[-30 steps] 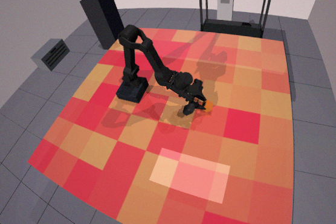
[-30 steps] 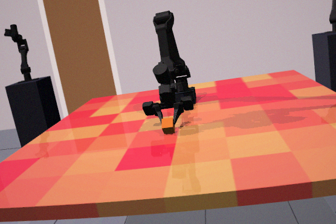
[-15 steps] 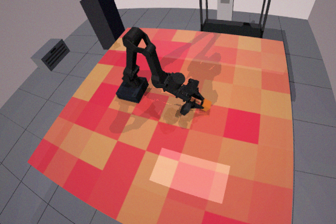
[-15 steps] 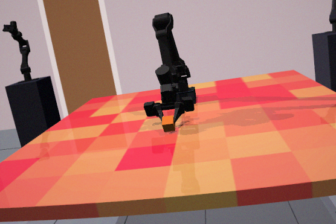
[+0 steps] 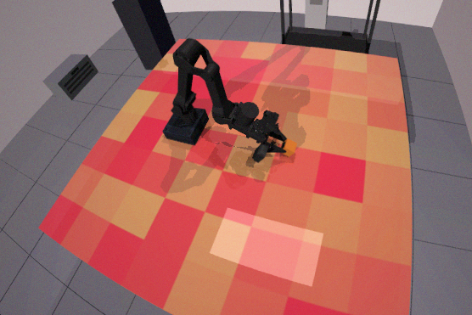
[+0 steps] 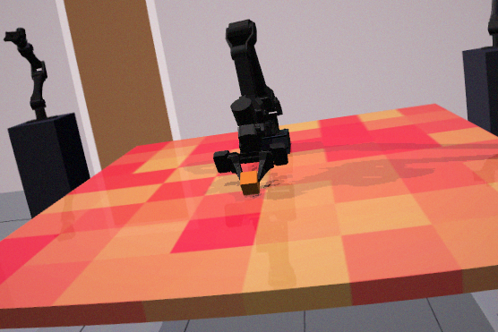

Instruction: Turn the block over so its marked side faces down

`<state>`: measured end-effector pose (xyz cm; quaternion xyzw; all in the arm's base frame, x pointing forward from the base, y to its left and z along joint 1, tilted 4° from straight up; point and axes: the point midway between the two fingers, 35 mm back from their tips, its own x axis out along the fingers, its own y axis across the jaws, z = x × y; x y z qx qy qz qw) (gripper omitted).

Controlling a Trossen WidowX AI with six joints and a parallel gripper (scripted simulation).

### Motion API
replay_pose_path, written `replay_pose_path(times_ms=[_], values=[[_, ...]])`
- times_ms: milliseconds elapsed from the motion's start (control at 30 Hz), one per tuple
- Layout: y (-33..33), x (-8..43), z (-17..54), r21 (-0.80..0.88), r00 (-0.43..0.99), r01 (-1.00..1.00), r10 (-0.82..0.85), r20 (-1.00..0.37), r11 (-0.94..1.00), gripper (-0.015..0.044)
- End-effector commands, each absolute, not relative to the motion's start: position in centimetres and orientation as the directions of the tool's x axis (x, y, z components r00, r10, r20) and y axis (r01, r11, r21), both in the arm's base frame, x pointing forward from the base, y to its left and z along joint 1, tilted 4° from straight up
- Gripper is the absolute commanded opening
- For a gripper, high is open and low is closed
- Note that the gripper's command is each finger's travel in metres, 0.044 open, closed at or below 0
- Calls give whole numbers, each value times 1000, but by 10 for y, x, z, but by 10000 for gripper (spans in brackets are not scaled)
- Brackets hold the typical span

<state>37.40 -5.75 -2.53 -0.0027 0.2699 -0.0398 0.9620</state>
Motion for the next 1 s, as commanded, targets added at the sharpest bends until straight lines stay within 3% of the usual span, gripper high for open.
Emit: replay_pose_path(times_ms=[0, 467, 967], values=[[-57, 374, -25, -28, 853, 68, -73, -517, 997, 79], [-57, 374, -25, -28, 853, 68, -73, -517, 997, 440], [-57, 374, -25, -28, 853, 68, -73, -517, 997, 440]])
